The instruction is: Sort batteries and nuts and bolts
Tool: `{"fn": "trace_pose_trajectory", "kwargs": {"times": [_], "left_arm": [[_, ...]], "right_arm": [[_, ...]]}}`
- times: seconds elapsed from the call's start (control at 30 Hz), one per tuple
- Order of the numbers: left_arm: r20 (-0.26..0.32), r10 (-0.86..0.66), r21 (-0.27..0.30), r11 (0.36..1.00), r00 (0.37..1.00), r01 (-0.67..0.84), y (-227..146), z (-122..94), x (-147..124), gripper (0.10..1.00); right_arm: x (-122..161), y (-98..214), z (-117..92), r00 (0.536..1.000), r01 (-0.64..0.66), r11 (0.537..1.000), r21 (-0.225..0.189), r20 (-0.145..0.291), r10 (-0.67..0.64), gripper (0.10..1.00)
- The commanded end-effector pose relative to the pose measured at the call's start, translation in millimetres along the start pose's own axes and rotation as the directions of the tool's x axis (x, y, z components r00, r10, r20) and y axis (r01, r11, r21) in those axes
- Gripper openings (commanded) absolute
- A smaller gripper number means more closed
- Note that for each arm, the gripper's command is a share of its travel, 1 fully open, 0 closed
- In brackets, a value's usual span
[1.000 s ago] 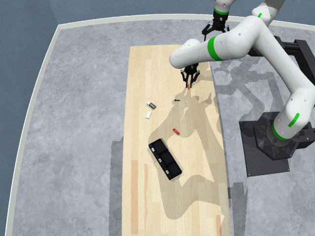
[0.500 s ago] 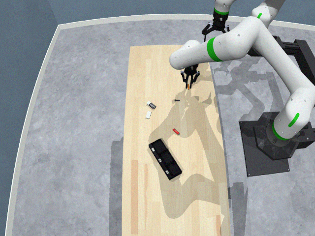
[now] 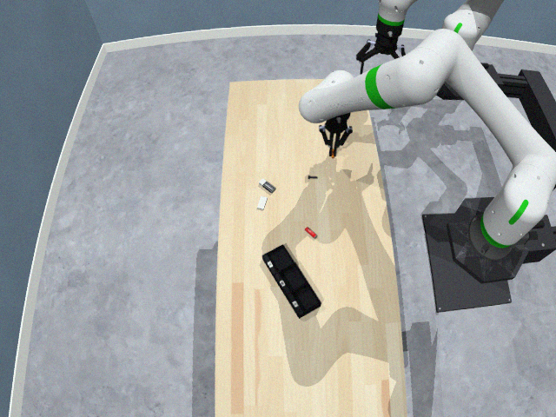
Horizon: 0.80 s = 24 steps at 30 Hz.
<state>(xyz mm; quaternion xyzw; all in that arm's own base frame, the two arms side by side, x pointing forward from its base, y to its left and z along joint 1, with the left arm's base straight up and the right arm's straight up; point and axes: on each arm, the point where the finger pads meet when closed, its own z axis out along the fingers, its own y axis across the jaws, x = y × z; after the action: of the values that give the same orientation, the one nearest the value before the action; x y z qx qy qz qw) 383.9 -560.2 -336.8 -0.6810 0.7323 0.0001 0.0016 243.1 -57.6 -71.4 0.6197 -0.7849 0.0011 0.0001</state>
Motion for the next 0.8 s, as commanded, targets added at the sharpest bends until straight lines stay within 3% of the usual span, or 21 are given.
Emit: {"fn": "trace_pose_trajectory", "kwargs": {"times": [0.0,0.53,0.77], "left_arm": [[-0.001,0.0,0.001,1.0,1.0,0.0,-1,-1,1,0.124],[-0.001,0.0,0.001,1.0,1.0,0.0,-1,-1,1,0.124],[-0.001,0.0,0.001,1.0,1.0,0.0,-1,-18,1,0.124]], "right_arm": [[0,0,0,1.0,0.0,1.0,0.001,0.0,0.0,1.0],[0,0,0,1.0,0.0,1.0,0.001,0.0,0.0,1.0],[0,0,0,1.0,0.0,1.0,0.001,0.0,0.0,1.0]]}}
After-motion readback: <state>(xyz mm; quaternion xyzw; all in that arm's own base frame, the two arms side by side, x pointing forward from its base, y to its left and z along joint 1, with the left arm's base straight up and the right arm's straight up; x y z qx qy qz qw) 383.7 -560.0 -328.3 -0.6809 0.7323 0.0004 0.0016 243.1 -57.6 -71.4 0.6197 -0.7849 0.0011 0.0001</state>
